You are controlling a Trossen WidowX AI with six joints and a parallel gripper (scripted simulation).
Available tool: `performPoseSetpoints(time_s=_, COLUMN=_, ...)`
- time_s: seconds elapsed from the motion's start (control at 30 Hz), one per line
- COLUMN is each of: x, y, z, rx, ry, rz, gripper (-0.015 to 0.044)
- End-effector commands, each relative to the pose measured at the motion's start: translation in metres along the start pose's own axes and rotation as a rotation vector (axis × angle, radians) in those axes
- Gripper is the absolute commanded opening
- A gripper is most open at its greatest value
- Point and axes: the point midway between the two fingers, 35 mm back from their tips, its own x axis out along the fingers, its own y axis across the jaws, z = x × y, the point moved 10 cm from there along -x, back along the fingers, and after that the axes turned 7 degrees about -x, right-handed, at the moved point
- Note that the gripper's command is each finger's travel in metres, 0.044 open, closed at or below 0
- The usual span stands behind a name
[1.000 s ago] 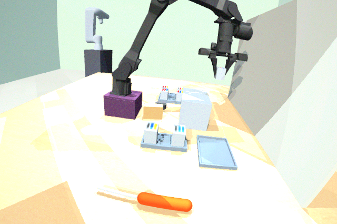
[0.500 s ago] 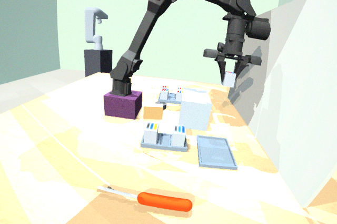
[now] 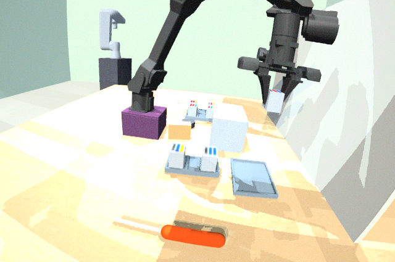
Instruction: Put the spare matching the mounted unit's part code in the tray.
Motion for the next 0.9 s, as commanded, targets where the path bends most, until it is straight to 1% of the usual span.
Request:
performPoseSetpoints(time_s=0.0, x=-0.001, y=0.01, z=-0.024, rx=-0.011, ry=-0.003, rz=0.0, gripper=0.0)
performPoseSetpoints(time_s=0.23, x=0.0, y=0.029, z=-0.061, rx=-0.023, ry=-0.007, rz=0.005, gripper=0.0)
performPoseSetpoints(time_s=0.87, x=0.014, y=0.028, z=-0.063, rx=-0.023, ry=-0.007, rz=0.005, gripper=0.0)
